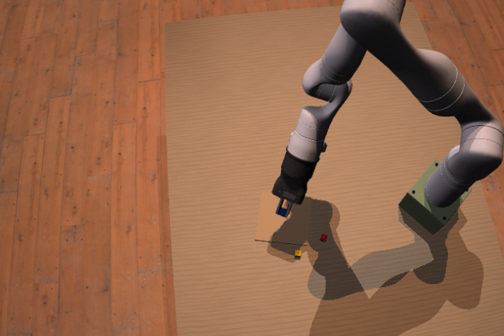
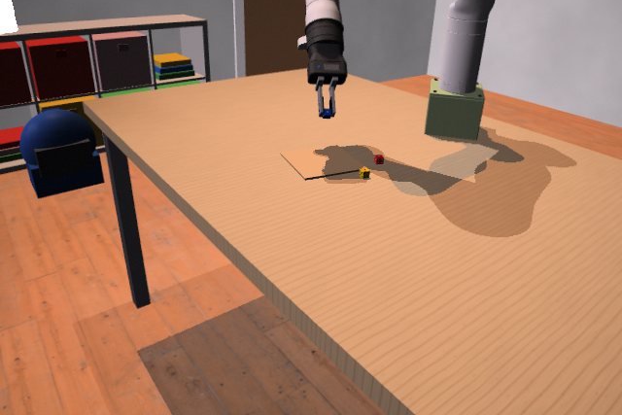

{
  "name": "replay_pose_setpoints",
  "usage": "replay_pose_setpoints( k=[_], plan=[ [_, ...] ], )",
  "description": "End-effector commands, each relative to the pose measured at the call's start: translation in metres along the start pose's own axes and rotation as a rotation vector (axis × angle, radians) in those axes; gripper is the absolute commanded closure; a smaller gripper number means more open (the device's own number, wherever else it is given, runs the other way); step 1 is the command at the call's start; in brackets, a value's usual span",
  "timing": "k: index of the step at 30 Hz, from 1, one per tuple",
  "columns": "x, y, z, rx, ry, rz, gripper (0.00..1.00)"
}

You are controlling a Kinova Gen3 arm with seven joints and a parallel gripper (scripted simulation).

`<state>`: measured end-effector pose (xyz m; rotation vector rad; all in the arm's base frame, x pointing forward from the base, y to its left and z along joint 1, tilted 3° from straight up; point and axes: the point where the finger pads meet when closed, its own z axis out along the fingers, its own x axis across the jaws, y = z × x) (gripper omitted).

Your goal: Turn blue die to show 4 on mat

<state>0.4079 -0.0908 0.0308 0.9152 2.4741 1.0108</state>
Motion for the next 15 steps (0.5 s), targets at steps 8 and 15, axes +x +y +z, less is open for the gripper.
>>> replay_pose_setpoints(
  k=[8,15],
  plan=[
    [-0.0003,-0.0217,-0.0044,-0.186,-0.017,0.053,0.66],
    [-0.0008,-0.0219,-0.0065,-0.302,-0.027,0.051,0.66]
  ],
)
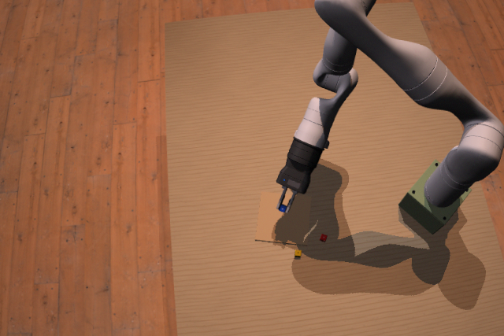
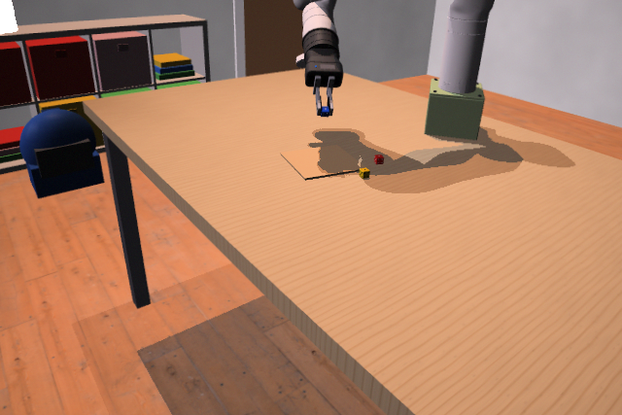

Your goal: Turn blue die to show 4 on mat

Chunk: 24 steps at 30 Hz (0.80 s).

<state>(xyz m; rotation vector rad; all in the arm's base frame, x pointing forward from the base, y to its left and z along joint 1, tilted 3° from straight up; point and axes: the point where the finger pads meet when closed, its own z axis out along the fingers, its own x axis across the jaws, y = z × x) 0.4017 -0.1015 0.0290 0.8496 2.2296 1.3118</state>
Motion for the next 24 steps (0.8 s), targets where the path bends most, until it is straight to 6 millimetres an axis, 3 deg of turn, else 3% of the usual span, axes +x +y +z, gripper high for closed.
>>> replay_pose_setpoints(
  k=[1,24],
  plan=[
    [0.0013,-0.0117,-0.0029,-0.024,-0.011,0.032,0.66],
    [0.0014,-0.0205,0.0016,-0.050,-0.006,0.034,0.66]
  ],
)
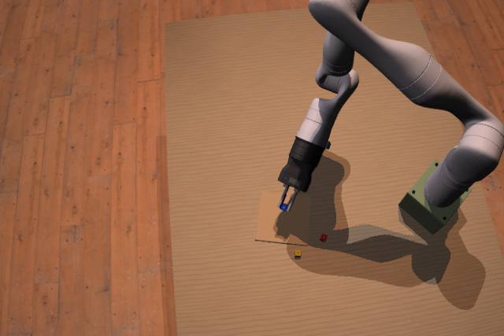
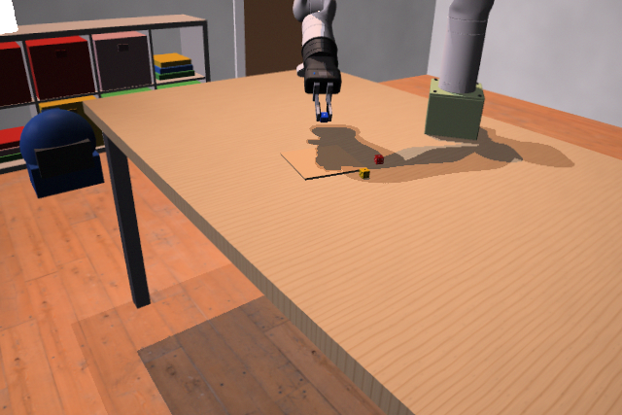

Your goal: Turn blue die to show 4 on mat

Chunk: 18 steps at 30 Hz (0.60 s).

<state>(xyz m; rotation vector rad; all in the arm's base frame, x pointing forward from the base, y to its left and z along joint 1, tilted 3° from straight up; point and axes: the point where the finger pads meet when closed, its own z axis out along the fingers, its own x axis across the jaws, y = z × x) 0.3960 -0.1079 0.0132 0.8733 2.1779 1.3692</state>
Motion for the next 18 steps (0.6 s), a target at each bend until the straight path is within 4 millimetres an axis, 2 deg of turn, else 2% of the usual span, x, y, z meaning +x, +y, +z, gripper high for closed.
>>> replay_pose_setpoints(
  k=[1,14,18],
  plan=[
    [0.001,-0.005,0.003,-0.001,0.002,0.003,0.66],
    [0.001,-0.048,0.026,-0.001,0.002,0.003,0.66],
    [0.001,-0.054,0.029,-0.001,0.002,0.003,0.66]
  ],
)
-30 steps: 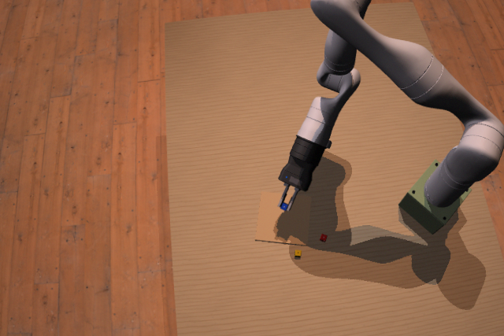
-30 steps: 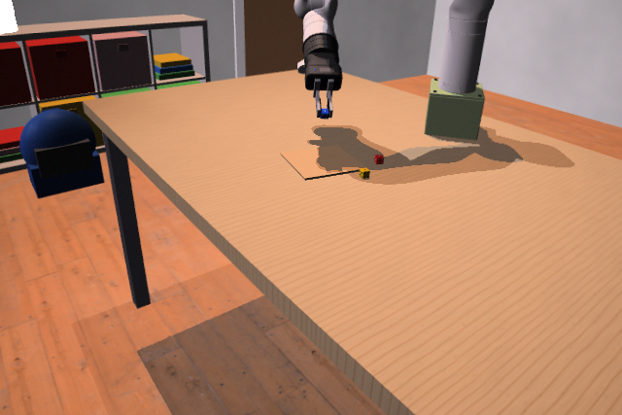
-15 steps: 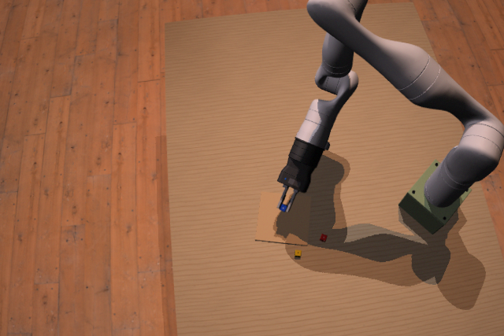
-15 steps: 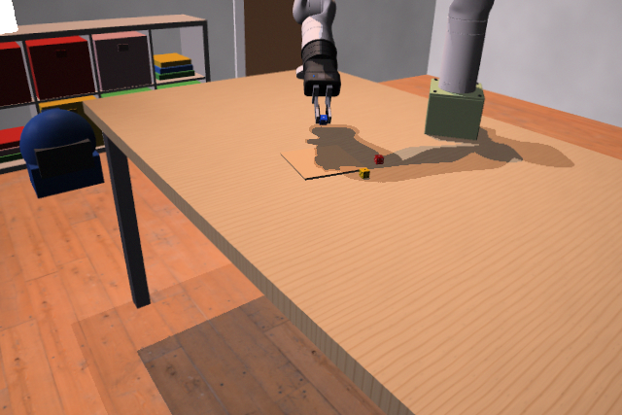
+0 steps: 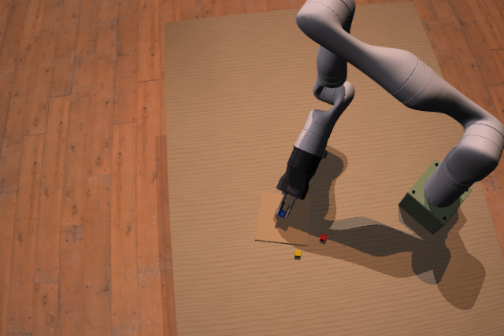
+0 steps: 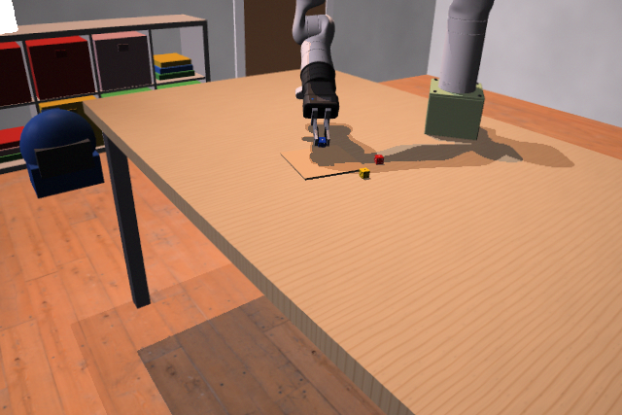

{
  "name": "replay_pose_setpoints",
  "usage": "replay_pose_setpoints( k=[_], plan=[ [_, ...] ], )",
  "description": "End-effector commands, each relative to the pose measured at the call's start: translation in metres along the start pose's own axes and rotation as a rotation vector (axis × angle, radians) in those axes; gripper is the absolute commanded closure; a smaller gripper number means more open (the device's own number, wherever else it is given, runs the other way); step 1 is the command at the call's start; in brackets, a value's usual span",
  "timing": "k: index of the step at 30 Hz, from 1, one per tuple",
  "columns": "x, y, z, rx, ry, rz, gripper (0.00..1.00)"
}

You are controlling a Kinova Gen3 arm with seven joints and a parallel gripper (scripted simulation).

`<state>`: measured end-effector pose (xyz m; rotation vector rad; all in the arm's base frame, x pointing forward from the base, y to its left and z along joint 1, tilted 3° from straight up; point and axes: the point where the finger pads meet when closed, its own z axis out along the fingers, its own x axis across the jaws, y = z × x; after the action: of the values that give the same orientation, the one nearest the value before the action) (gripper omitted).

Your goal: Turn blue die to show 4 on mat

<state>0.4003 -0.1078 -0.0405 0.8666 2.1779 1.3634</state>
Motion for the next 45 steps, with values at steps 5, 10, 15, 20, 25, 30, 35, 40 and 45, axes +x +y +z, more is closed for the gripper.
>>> replay_pose_setpoints(
  k=[5,10,15,20,25,30,35,40,45],
  plan=[
    [0.0033,-0.0146,0.0079,-0.002,0.004,0.010,0.66],
    [0.0034,-0.0162,0.0087,-0.002,0.004,0.010,0.66],
    [0.0034,-0.0162,0.0087,-0.002,0.004,0.010,0.66],
    [0.0034,-0.0162,0.0087,-0.002,0.004,0.010,0.66],
    [0.0034,-0.0162,0.0087,-0.002,0.004,0.010,0.66],
    [0.0034,-0.0162,0.0087,-0.002,0.004,0.010,0.66],
    [0.0034,-0.0162,0.0087,-0.002,0.004,0.010,0.66],
    [0.0034,-0.0162,0.0087,-0.002,0.004,0.010,0.66],
    [0.0034,-0.0162,0.0087,-0.002,0.004,0.010,0.66]
  ],
)
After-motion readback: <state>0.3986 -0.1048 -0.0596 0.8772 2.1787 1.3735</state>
